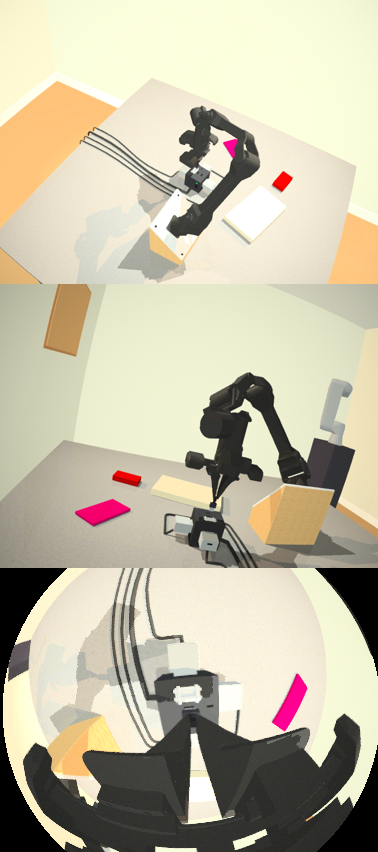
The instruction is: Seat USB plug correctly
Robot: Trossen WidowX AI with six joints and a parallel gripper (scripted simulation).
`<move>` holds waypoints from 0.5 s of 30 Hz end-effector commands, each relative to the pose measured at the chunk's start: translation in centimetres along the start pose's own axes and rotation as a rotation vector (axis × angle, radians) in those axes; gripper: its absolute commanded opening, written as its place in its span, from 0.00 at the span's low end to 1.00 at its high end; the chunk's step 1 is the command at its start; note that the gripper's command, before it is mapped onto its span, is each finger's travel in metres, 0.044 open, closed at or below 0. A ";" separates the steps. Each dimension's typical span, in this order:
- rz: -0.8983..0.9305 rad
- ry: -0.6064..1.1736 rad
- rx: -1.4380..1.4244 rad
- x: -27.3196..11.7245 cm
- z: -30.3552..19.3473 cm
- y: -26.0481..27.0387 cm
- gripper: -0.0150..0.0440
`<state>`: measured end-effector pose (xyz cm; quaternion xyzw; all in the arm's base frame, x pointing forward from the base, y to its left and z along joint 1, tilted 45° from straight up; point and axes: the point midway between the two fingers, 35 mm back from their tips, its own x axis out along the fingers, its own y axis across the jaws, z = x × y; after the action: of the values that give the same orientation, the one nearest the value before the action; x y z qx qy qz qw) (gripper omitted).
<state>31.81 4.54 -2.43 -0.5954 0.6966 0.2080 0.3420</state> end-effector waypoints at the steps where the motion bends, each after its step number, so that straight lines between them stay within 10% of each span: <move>1: 0.003 -0.008 -0.004 0.1 0.1 0.0 0.25; 15: 0.003 -0.020 -0.006 0.2 0.2 0.0 0.25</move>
<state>31.82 4.49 -2.62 -0.5946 0.6943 0.2123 0.3454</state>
